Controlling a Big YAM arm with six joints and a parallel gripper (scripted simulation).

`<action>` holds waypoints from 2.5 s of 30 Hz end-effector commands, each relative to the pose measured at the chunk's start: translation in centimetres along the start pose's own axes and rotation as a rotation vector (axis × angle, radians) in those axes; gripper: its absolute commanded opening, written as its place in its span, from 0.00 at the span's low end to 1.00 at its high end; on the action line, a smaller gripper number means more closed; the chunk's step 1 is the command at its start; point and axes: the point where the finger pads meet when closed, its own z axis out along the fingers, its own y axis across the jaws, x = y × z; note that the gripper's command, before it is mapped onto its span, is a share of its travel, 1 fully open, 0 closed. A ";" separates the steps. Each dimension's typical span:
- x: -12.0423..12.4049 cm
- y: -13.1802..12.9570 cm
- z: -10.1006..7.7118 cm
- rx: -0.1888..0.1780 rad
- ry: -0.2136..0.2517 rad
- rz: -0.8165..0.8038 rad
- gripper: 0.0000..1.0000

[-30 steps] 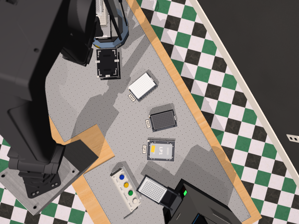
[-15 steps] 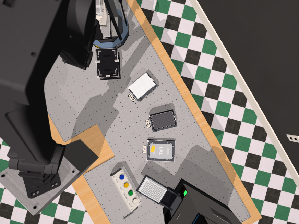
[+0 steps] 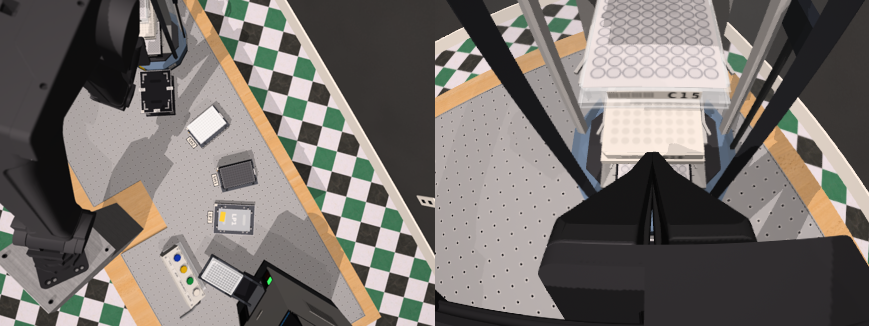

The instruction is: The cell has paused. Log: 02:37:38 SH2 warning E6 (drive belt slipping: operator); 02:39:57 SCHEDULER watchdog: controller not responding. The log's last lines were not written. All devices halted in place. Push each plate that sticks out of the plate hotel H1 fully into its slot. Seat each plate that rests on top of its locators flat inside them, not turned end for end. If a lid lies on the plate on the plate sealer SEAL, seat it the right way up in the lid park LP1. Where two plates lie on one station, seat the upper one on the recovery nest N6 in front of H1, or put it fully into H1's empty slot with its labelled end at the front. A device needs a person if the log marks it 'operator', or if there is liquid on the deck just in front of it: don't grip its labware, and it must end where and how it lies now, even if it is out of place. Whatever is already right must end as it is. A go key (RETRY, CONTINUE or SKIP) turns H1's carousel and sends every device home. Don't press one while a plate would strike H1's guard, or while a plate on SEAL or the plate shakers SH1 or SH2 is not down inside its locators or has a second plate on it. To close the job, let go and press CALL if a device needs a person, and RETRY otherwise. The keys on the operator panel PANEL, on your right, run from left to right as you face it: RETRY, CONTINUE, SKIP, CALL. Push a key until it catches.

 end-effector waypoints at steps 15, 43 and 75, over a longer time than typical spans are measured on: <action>0.0 -1.3 -2.5 0.030 -0.038 -0.016 0.00; 2.3 -1.0 -5.9 0.026 -0.031 -0.012 0.00; 8.3 -0.7 -5.3 0.018 -0.016 -0.004 0.00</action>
